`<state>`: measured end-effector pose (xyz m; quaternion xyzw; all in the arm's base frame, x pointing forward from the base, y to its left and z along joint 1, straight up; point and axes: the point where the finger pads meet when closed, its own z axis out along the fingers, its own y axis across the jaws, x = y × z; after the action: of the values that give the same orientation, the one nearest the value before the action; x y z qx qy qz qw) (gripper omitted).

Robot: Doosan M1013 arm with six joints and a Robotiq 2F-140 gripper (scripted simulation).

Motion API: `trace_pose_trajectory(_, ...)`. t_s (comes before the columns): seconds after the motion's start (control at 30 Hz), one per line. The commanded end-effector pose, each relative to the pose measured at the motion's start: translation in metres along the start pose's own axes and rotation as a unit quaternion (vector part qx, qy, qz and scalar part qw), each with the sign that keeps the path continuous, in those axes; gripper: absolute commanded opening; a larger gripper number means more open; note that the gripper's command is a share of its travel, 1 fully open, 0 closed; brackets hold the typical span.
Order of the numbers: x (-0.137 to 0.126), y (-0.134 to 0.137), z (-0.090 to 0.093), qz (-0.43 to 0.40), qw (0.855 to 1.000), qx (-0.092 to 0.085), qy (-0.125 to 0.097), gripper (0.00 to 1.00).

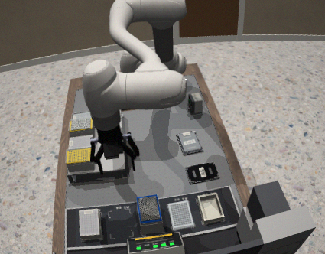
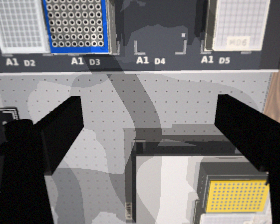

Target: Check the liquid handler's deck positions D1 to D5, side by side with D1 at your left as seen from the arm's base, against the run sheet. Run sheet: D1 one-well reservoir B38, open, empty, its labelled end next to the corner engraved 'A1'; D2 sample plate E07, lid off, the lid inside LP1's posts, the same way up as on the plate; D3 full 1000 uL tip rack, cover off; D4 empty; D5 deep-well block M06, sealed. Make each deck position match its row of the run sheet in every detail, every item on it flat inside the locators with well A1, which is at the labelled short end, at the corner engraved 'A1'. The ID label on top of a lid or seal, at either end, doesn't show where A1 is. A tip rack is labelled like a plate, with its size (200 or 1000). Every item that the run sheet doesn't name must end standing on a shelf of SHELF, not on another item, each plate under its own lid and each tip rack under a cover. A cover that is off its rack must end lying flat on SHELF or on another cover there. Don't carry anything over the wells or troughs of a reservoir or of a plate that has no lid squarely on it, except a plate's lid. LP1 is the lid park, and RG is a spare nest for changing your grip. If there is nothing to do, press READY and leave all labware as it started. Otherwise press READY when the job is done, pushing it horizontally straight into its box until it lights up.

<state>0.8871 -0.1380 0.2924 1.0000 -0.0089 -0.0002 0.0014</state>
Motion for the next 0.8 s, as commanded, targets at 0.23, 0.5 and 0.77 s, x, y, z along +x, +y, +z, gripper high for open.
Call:
trace_pose_trajectory(0.23, 0.024, 0.037, -0.003, -0.001, 1.0, 0.002, 0.0, 0.79)
trace_pose_trajectory(0.5, 0.045, 0.071, -0.003, -0.001, 1.0, 0.002, 0.0, 0.79)
trace_pose_trajectory(0.77, 0.062, 0.096, -0.003, -0.001, 1.0, 0.002, 0.0, 0.79)
